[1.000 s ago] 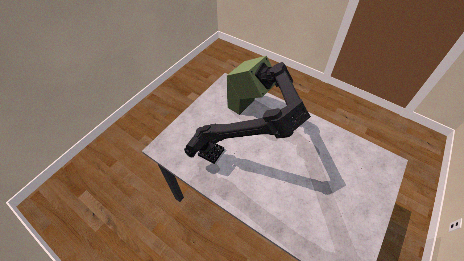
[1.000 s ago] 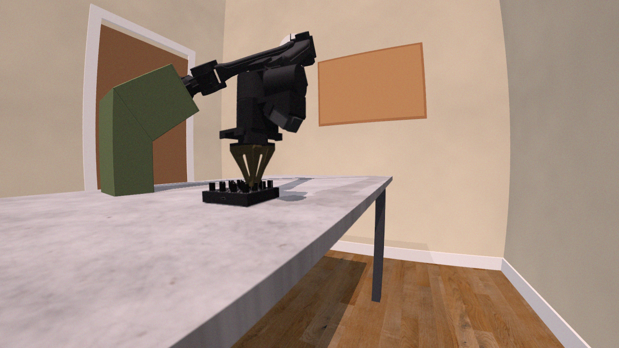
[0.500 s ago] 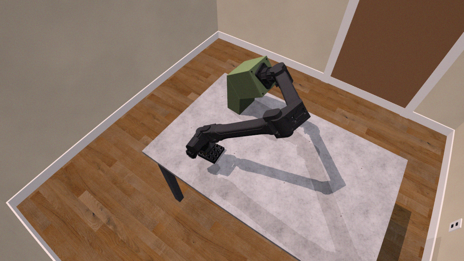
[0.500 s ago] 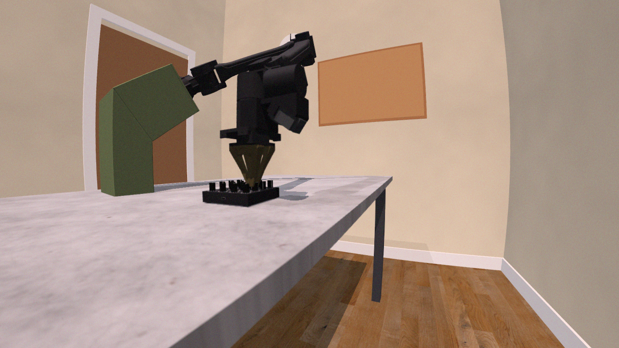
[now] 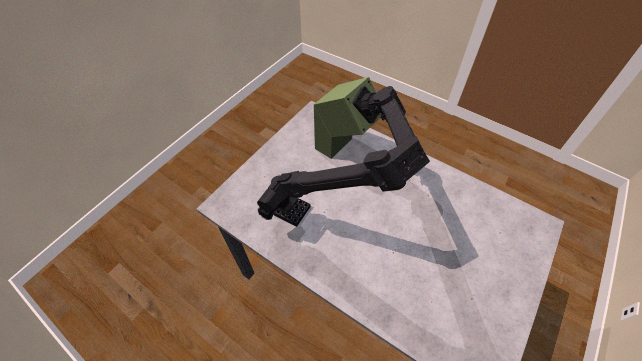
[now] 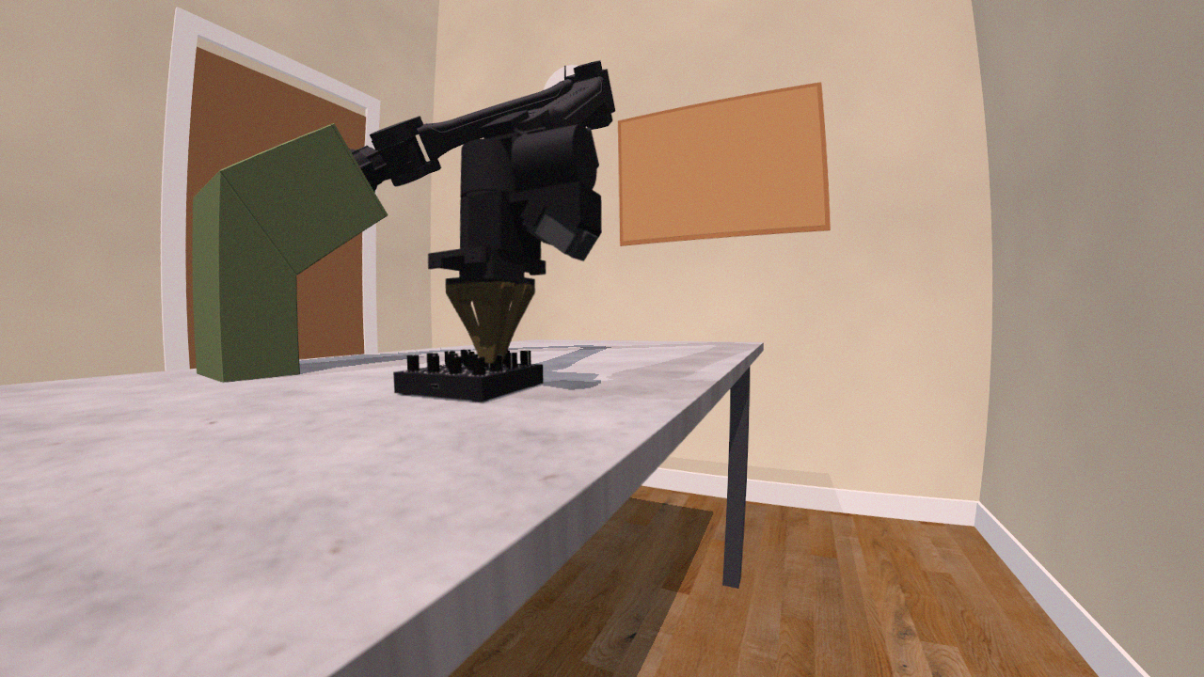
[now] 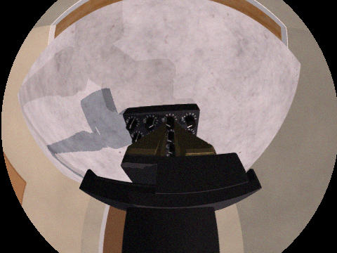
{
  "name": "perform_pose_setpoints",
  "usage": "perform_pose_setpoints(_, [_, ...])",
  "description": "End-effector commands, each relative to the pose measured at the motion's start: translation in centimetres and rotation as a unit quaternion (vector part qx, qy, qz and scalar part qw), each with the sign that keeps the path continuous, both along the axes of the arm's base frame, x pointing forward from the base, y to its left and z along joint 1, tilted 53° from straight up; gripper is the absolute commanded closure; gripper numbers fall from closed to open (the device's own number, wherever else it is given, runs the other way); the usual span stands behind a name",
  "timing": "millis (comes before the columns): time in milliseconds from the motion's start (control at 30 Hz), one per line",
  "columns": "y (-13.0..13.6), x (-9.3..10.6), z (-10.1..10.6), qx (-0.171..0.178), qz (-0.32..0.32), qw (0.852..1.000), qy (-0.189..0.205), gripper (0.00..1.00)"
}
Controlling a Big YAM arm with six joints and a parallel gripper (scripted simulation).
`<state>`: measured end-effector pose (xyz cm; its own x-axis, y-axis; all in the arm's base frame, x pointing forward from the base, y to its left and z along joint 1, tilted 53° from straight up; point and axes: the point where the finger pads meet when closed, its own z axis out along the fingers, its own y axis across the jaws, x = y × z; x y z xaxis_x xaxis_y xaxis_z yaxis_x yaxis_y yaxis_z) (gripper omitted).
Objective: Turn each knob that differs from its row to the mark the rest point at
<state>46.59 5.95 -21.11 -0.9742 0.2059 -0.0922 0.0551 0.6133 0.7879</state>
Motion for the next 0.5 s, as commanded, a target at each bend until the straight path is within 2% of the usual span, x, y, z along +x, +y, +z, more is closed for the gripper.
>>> perform_pose_setpoints(0, [0.23,0.8,0.37,-0.002,0.01,1.0,-0.018,0.91])
perform_pose_setpoints(167, [0.23,0.8,0.37,-0.002,0.01,1.0,-0.018,0.91])
perform_pose_setpoints(200, [0.23,0.8,0.37,-0.002,0.01,1.0,-0.018,0.8])
perform_pose_setpoints(467, [0.22,0.72,0.35,-0.002,0.01,1.0,-0.017,0.8])
